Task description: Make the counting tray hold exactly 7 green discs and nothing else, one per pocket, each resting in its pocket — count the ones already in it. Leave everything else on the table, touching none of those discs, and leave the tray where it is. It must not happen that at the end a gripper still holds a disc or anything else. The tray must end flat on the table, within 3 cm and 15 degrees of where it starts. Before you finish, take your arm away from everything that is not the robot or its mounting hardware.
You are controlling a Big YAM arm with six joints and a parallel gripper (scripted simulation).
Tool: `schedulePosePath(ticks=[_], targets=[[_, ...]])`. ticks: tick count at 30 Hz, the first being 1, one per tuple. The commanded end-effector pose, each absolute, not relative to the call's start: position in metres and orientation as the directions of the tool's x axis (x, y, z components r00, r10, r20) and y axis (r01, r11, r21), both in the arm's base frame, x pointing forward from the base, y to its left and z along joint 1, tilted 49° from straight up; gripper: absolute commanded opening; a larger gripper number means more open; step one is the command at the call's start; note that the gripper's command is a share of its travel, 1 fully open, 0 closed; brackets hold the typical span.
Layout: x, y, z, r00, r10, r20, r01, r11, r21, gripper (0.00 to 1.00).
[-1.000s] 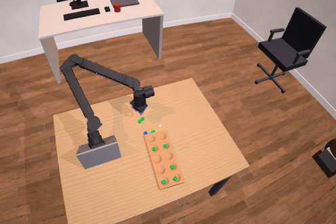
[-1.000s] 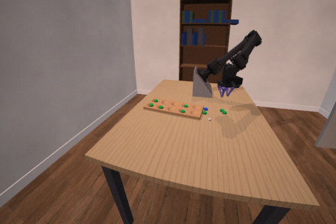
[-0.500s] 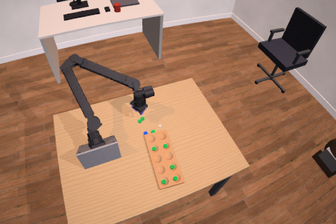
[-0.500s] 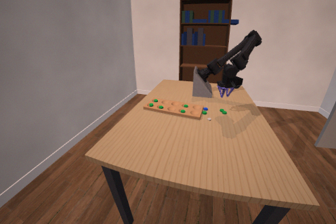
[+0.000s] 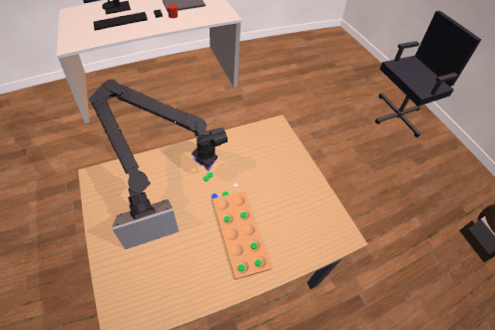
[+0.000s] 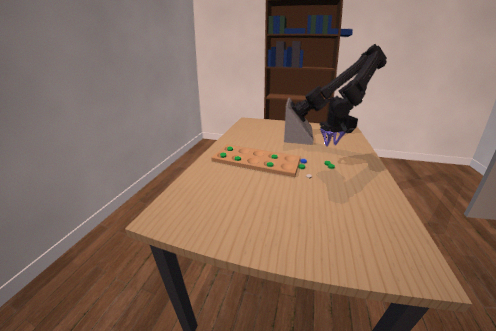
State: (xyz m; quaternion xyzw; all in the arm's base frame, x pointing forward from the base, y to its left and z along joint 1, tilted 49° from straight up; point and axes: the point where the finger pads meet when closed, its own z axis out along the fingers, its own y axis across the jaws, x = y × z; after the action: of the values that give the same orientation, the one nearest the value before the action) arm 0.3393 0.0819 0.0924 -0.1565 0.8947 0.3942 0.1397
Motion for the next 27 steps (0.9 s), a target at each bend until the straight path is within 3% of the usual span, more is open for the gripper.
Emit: schedulePosePath(ticks=[1, 27], targets=[[0.343, 0.087, 0.088, -0.914, -0.17, -0.368, -0.387, 0.641, 0.663, 0.44], [0.344, 0.114, 0.064, -0.916, -0.17, -0.364, -0.383, 0.639, 0.667, 0.44]])
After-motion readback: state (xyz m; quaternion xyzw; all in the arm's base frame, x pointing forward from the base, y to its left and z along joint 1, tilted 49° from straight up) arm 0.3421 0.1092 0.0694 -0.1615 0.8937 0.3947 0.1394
